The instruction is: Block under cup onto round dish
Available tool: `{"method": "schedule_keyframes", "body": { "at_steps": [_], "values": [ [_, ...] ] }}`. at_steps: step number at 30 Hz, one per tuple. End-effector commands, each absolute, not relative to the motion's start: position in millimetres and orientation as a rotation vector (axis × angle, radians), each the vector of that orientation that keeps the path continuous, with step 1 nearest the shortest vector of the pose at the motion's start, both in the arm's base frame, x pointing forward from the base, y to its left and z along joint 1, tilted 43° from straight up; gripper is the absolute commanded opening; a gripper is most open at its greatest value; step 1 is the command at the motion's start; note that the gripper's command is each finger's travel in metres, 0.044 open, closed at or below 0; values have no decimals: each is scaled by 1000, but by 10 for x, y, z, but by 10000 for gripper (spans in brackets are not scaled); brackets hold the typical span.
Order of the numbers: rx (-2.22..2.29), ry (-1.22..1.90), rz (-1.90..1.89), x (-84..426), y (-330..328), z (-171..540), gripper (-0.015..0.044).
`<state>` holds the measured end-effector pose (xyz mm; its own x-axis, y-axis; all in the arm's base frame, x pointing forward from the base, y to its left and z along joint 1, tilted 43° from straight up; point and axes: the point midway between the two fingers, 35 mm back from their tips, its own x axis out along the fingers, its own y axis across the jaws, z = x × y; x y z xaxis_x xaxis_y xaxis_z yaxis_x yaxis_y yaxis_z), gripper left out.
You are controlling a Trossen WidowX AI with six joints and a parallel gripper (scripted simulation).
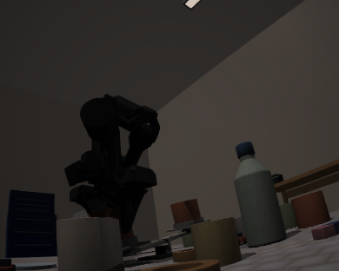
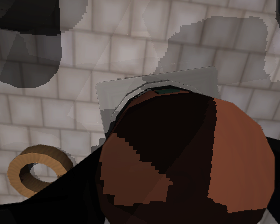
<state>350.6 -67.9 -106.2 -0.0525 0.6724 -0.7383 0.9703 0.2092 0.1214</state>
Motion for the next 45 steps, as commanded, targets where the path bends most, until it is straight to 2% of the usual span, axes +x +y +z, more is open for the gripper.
{"method": "schedule_keyframes", "body": {
  "at_steps": [1,45],
  "values": [
    [1526,1786,-547,3536,-743,-1020,0],
    [1524,1784,-551,3598,-1134,-620,0]
  ]
}}
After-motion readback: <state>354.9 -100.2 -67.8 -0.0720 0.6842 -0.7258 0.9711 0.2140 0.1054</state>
